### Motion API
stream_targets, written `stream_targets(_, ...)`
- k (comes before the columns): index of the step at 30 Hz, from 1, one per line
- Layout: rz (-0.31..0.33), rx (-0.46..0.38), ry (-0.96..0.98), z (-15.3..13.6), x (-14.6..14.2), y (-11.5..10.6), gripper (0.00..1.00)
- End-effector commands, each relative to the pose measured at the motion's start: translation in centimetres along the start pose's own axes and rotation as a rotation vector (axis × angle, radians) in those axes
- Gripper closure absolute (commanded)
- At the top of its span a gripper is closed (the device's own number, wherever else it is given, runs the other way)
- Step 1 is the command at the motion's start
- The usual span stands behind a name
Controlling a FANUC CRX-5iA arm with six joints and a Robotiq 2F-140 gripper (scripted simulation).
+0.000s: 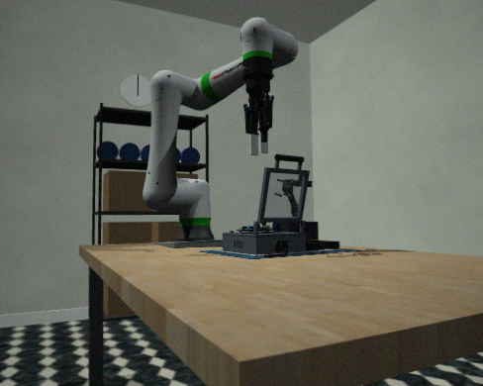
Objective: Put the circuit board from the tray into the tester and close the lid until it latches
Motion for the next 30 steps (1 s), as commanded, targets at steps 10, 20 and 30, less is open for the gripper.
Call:
stream_targets(10, 0.000, 0.000, 0.000, 0.0, 0.0, 0.0, 0.70)
stream_targets(20, 0.000, 0.000, 0.000, 0.2, -1.3, 0.0, 0.70)
stream_targets(30, 0.000, 0.000, 0.000, 0.9, -6.7, 0.0, 0.70)
Point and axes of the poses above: the point where the finger pads meet when closed, its own y axis out along the fingers, its own x axis across the jaws, z = x × y, the point moved 5 cm from there along -y, back along the fingers, and after that the axes turned 8 degrees about -y, right-handed, at the moved point
